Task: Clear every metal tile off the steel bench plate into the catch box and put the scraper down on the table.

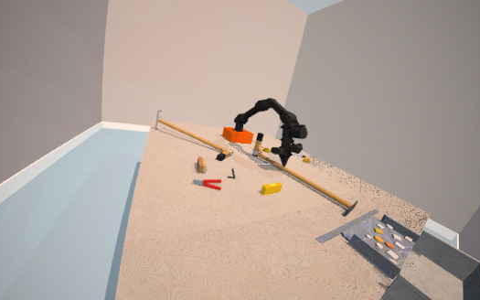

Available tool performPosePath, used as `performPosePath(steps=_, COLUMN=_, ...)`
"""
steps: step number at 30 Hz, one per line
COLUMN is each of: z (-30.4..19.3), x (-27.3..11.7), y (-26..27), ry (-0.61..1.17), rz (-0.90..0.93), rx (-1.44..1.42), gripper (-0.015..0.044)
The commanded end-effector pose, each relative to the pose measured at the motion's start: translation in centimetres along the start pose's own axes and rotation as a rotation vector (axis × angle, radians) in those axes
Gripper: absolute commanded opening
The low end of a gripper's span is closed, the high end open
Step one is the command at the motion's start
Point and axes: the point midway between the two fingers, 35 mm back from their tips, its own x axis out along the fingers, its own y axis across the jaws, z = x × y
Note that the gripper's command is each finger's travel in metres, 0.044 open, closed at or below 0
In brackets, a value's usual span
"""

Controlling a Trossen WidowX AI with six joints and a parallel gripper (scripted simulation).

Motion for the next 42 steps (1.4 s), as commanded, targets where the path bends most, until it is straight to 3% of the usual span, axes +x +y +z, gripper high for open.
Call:
performPosePath(steps=1, z=0.9, x=-2.1, y=-0.1, ry=-0.029, rz=-0.005, rx=0.002, gripper=0.0)
performPosePath(steps=20, z=2.2, x=-9.1, y=0.0, ry=-0.084, rz=-0.012, rx=0.004, gripper=0.0)
performPosePath(steps=42, z=2.3, x=-8.9, y=0.0, ry=-0.086, rz=-0.01, rx=0.001, gripper=0.0)
